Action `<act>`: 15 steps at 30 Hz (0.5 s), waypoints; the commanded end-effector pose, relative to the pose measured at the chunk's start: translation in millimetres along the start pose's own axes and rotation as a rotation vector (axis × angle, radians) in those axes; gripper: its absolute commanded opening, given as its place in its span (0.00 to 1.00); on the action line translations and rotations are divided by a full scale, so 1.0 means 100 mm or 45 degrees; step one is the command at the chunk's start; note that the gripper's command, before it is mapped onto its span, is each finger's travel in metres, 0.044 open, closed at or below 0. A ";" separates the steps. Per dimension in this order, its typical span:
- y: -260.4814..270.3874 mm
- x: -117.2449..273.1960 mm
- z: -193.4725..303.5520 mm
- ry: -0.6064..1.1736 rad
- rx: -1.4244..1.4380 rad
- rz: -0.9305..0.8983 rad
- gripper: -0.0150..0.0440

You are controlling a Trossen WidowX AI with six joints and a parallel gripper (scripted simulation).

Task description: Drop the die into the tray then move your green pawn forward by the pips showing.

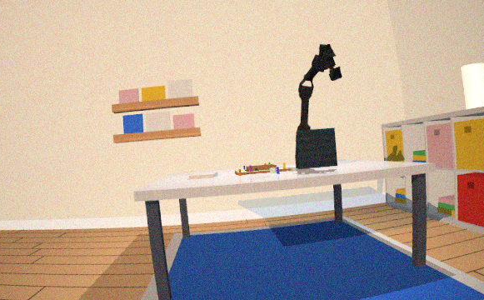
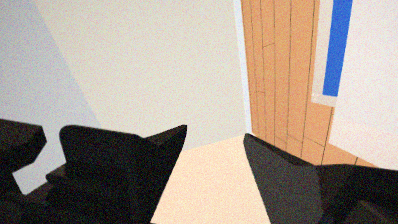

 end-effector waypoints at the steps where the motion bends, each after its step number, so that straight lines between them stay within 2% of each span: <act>1: -0.11 -0.14 -0.67 -0.191 -0.026 0.090 0.72; 15: -0.71 -0.17 -2.52 -0.651 -0.124 0.462 0.72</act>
Point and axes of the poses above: the point midway between the two fingers, 35 mm back from their tips, its own x axis back along the fingers, its own y axis across the jaws, z = x × y, the point moved 4 cm from there along x, back along the fingers, and after that the axes turned 1 degree about x, right-handed, at the moved point
